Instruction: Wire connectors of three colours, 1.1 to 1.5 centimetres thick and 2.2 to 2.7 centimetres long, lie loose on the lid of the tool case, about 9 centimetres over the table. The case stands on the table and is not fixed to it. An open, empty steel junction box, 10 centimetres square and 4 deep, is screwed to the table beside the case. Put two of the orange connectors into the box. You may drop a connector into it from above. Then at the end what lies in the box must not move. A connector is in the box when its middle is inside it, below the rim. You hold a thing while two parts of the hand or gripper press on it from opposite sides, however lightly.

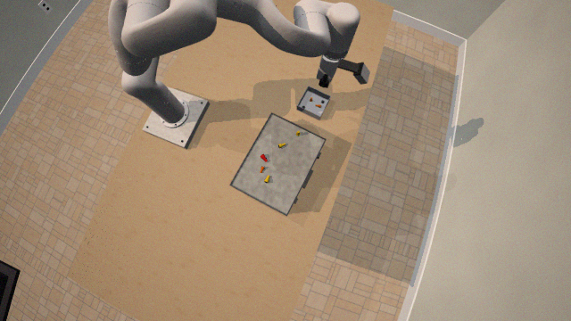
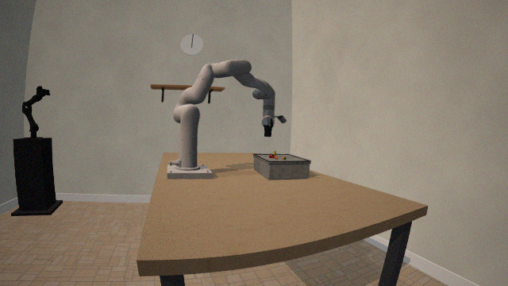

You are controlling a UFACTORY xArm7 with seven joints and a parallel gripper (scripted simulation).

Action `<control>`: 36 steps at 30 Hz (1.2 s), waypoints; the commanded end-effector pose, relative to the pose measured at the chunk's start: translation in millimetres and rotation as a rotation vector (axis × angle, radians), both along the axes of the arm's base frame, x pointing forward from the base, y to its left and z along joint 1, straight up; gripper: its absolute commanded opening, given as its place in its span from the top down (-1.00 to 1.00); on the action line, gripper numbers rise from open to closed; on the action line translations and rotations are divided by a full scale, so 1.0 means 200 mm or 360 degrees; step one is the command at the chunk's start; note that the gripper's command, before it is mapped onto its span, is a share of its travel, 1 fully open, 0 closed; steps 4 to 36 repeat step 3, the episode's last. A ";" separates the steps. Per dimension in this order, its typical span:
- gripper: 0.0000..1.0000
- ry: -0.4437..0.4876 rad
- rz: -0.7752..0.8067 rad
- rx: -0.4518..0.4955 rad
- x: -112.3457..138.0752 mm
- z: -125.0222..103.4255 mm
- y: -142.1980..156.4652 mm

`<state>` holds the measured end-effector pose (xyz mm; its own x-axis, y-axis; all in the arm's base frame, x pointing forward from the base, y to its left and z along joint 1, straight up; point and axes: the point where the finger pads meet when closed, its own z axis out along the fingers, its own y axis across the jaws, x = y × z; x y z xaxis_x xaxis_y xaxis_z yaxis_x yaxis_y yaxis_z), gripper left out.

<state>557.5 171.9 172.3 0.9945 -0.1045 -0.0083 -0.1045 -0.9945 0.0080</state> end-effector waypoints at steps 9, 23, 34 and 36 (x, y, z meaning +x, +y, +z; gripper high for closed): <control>0.49 -0.0008 0.0000 0.0003 0.01 0.01 0.00; 0.49 -0.0008 0.0000 0.0003 0.01 0.01 0.00; 0.49 -0.0008 0.0000 0.0003 0.01 0.01 0.00; 0.49 -0.0008 0.0000 0.0003 0.01 0.01 0.00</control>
